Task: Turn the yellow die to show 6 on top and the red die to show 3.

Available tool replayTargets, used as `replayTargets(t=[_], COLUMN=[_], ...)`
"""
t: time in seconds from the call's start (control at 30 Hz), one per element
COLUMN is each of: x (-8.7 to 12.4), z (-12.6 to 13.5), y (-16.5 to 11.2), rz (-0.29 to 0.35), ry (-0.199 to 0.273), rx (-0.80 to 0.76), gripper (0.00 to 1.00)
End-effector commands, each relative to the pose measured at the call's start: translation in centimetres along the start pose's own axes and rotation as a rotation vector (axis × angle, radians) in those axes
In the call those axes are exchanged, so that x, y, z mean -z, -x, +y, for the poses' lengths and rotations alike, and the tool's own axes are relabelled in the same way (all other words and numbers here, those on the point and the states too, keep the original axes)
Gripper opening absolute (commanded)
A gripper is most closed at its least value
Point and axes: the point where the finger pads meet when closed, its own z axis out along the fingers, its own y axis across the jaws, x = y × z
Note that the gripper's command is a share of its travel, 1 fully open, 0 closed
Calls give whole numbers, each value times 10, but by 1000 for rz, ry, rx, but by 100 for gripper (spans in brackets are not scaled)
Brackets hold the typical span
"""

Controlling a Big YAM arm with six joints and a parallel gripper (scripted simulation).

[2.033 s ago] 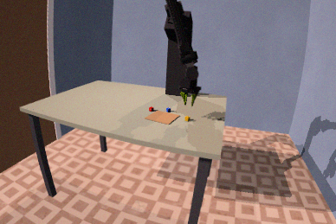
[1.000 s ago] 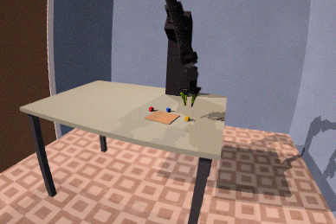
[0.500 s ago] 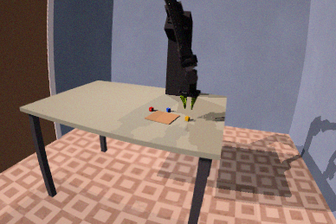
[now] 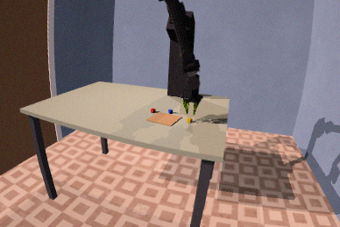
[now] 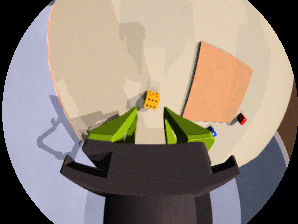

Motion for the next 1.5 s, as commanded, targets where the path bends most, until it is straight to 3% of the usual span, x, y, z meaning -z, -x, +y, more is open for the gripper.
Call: replayTargets(t=[0.0, 0.1, 0.4, 1.47], x=[-10, -9, -18, -19], z=[-6, 2, -4, -4], y=[-2, -4, -3, -4], rz=[-2, 2, -1, 1], ry=[-8, 3, -5, -5], rx=[3, 9, 4, 5], gripper=[34, 34, 34, 34])
